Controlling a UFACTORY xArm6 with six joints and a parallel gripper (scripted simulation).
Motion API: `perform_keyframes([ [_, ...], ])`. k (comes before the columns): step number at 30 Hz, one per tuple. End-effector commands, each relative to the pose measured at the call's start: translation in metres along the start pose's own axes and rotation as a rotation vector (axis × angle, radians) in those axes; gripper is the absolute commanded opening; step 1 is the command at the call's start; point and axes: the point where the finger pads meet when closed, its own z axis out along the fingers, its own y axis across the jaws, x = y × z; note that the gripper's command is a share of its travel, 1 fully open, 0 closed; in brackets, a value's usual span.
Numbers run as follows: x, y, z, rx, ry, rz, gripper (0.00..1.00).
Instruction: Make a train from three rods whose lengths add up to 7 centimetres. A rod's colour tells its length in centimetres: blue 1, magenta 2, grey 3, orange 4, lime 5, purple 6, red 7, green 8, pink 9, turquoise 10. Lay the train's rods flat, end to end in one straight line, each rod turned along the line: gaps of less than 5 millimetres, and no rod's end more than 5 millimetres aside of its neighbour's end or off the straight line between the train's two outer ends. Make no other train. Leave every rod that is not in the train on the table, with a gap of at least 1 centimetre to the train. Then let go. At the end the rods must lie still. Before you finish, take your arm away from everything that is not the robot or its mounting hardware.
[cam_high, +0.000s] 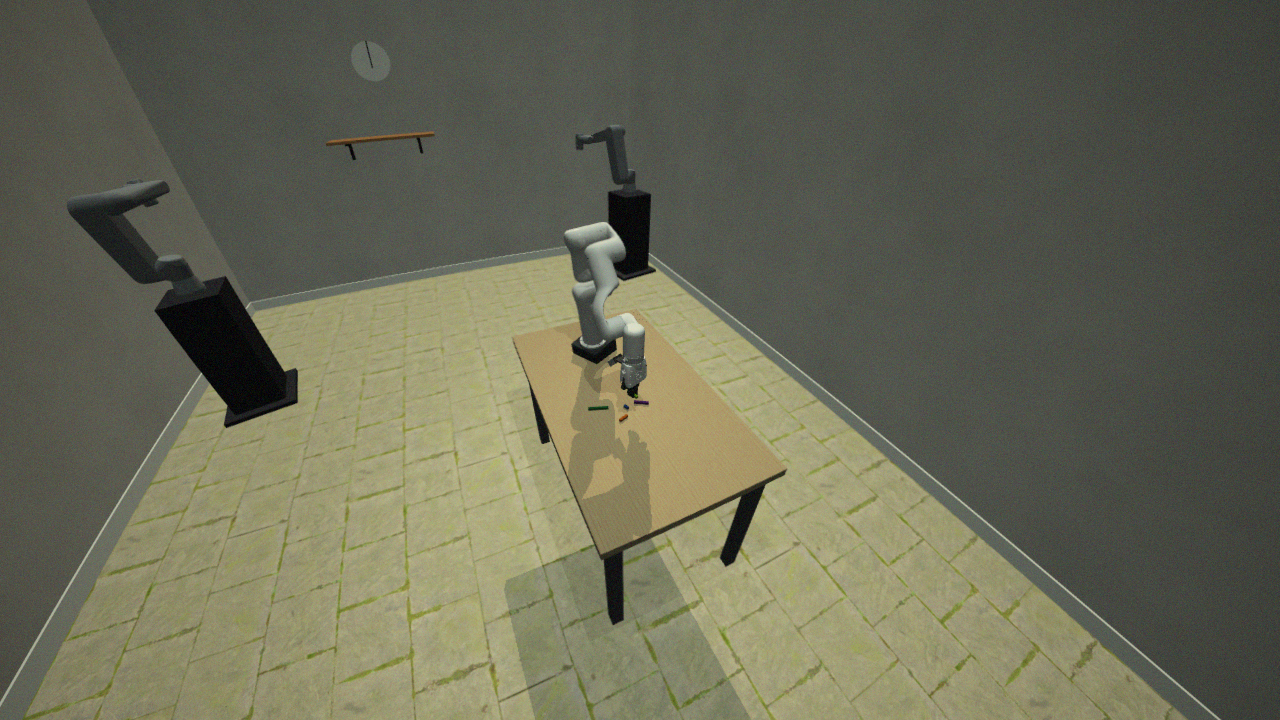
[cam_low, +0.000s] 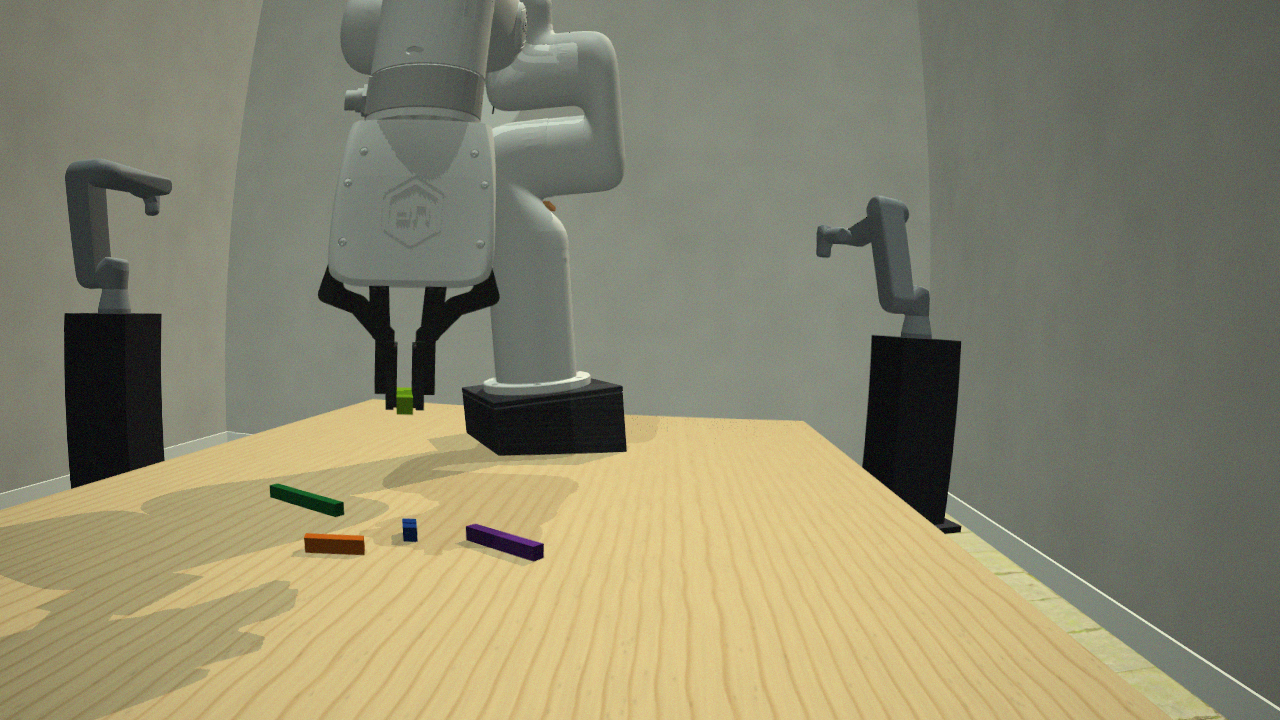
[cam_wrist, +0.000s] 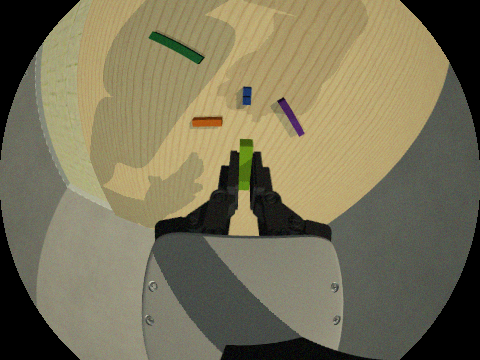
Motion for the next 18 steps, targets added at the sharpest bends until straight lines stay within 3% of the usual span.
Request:
perform_keyframes([
  [1, -0.002, -0.001, 0.009, 0.002, -0.005, 0.0, 0.04],
  [13, -0.003, 0.0, 0.061, 0.002, -0.005, 0.0, 0.04],
  [18, -0.003, 0.0, 0.07, 0.002, -0.005, 0.0, 0.04],
])
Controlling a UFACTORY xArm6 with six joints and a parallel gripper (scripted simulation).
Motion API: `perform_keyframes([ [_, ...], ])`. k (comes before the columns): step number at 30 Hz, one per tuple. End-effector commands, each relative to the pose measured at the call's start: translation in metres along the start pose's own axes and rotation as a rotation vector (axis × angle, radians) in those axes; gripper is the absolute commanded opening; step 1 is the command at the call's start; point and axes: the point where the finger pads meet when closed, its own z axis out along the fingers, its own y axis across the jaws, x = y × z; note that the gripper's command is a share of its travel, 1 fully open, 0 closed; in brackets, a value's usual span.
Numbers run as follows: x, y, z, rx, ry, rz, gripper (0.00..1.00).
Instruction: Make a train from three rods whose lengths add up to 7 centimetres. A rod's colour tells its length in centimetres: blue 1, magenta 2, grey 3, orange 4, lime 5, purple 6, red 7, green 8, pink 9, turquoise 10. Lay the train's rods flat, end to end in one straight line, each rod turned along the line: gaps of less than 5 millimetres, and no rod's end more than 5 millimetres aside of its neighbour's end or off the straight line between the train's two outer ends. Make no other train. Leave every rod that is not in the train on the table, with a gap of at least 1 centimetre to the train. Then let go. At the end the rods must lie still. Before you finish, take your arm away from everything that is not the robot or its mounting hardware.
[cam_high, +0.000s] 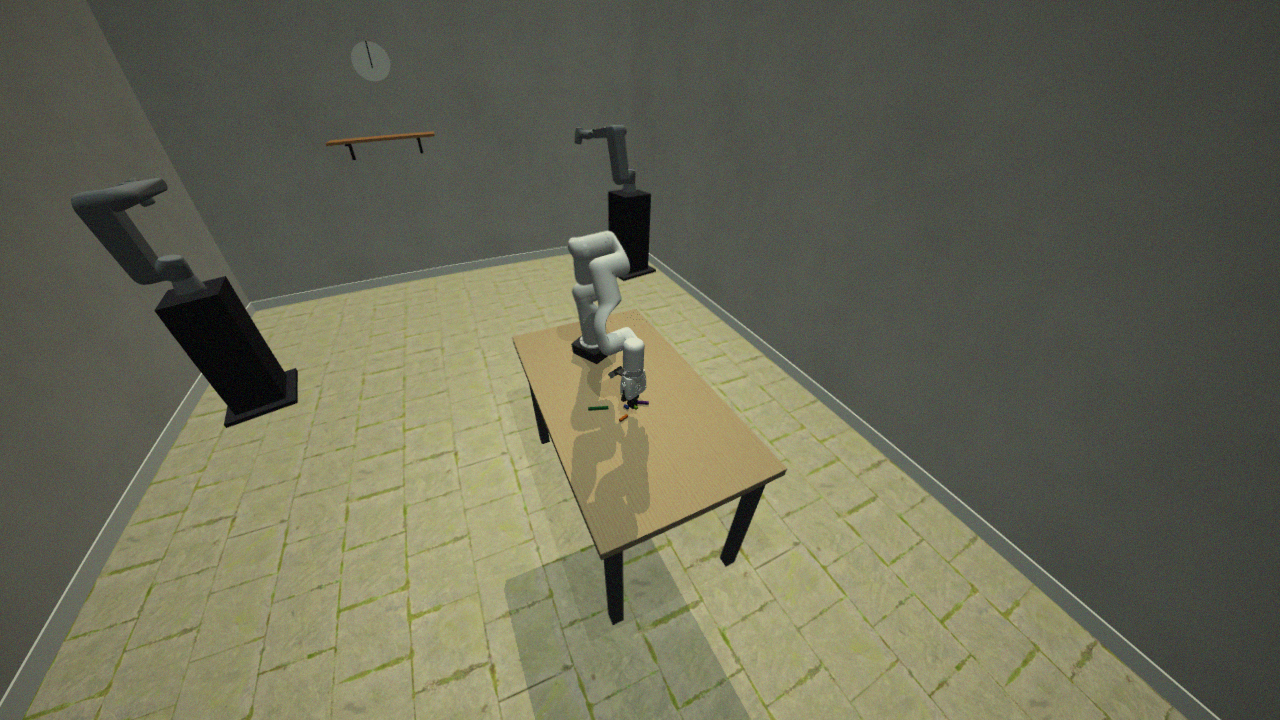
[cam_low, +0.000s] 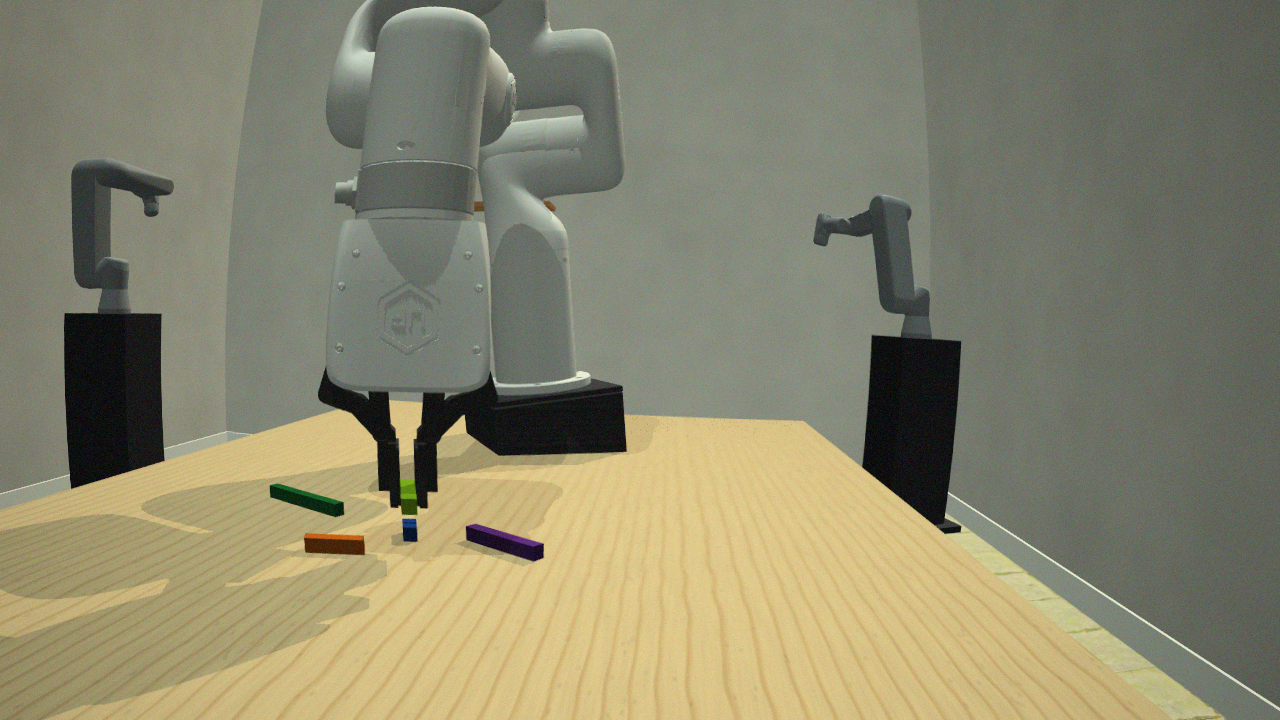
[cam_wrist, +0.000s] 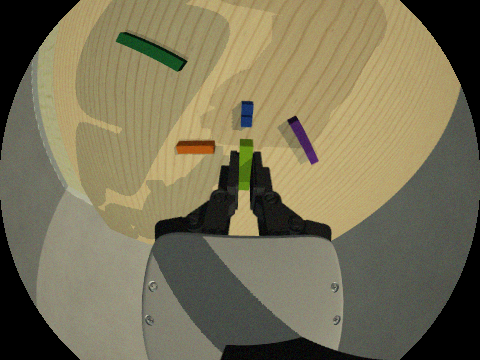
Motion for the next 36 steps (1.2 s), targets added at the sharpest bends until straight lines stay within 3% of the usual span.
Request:
perform_keyframes([
  [1, -0.0032, -0.0013, 0.0125, 0.003, -0.005, 0.001, 0.04],
  [36, -0.0033, -0.0012, 0.0188, 0.003, -0.005, 0.001, 0.04],
])
